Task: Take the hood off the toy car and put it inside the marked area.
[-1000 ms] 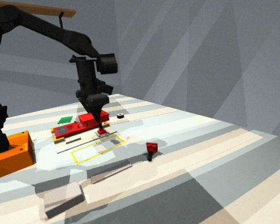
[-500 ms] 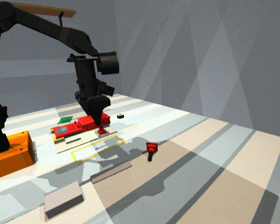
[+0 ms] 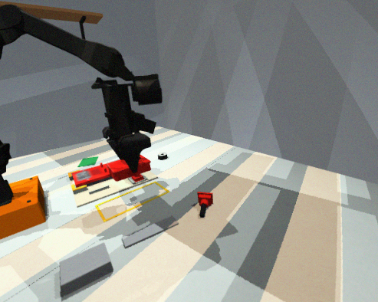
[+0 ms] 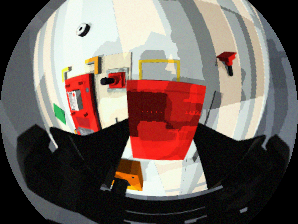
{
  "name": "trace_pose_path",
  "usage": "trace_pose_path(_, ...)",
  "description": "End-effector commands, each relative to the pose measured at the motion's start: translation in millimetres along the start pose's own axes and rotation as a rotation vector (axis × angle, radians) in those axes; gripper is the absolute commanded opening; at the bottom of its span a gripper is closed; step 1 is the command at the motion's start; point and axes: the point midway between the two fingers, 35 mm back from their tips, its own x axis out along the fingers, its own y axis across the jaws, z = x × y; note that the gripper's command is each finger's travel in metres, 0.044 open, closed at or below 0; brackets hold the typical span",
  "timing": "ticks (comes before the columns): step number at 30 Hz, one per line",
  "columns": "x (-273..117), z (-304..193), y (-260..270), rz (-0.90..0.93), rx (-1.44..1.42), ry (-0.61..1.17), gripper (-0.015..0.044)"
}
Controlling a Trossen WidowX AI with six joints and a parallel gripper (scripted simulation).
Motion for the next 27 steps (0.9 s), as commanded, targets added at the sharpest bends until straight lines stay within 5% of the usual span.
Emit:
trace_pose_path(1,6.9,-1.8,-0.2,0.000,-0.005,0.010,0.0000)
trace_pose_path(27,29.7,-1.8,-0.6,0.000,-0.005,0.010,0.0000)
